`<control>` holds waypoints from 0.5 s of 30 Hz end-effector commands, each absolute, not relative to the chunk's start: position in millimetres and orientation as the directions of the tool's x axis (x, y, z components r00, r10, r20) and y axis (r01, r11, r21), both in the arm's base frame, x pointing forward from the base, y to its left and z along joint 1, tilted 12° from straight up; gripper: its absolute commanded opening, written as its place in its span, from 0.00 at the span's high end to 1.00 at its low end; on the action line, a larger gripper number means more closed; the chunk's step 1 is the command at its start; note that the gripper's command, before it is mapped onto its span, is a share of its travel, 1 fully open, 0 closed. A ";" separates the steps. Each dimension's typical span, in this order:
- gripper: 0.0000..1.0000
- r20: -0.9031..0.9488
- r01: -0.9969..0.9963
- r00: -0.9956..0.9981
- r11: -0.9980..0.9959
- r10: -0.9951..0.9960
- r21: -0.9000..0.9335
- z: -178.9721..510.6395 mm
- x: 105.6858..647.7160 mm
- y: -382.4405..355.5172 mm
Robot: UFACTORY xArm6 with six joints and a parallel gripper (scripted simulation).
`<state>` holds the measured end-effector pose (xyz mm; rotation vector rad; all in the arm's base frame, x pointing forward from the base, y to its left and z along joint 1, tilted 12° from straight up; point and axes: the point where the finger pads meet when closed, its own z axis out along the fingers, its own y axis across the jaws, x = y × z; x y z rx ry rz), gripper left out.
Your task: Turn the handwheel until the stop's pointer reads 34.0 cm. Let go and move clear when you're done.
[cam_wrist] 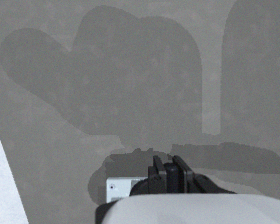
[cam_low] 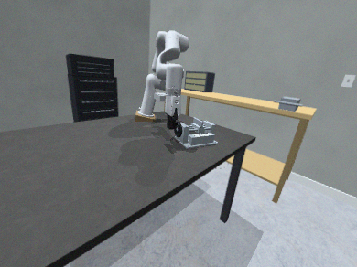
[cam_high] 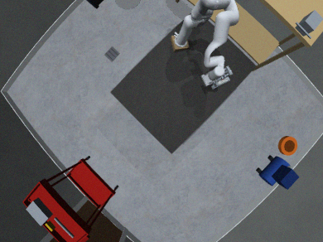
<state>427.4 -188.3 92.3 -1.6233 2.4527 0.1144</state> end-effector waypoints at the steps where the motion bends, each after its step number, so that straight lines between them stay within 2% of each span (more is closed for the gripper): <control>1: 0.94 -0.206 -0.917 -0.378 0.395 -0.903 -0.049 94.0 429.2 -189.4; 15: 0.94 -0.206 -0.917 -0.378 0.395 -0.903 -0.049 94.1 431.7 -190.5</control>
